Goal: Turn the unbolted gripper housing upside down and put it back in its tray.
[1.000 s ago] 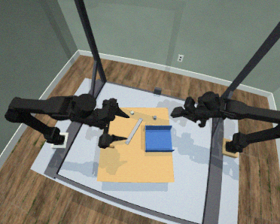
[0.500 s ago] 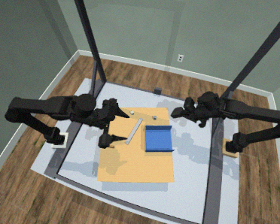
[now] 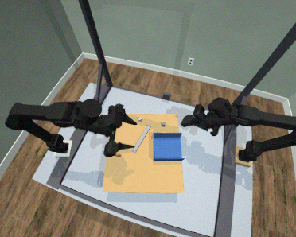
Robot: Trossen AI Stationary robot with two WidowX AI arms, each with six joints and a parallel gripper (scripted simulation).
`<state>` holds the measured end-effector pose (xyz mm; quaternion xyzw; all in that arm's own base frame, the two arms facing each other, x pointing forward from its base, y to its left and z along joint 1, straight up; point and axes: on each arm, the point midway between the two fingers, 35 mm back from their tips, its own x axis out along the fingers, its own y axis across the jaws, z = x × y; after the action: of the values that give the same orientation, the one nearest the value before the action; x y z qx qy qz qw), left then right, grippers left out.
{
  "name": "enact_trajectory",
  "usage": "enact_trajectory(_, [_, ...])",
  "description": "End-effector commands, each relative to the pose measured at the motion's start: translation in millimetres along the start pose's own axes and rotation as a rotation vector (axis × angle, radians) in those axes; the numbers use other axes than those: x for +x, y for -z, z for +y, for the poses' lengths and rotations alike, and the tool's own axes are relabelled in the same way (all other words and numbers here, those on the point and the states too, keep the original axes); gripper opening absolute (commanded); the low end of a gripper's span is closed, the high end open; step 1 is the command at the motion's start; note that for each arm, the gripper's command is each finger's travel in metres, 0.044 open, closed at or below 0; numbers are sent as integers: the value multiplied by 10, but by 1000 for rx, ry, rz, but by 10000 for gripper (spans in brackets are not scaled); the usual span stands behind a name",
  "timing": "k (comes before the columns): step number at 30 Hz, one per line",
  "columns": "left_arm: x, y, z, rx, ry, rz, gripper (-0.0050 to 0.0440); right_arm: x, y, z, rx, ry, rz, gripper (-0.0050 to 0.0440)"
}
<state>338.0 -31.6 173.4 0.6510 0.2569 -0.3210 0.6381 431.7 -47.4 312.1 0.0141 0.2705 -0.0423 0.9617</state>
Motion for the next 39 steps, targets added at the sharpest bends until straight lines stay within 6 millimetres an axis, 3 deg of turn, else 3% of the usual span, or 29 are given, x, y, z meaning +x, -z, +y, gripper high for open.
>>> enact_trajectory(1, [-35,23,52,-9,-6,3,114,-99,-97,1,-5,2,-31,437])
enact_trajectory(39, [-15,296,-141,-99,182,61,114,-99,-97,1,-5,2,-31,437])
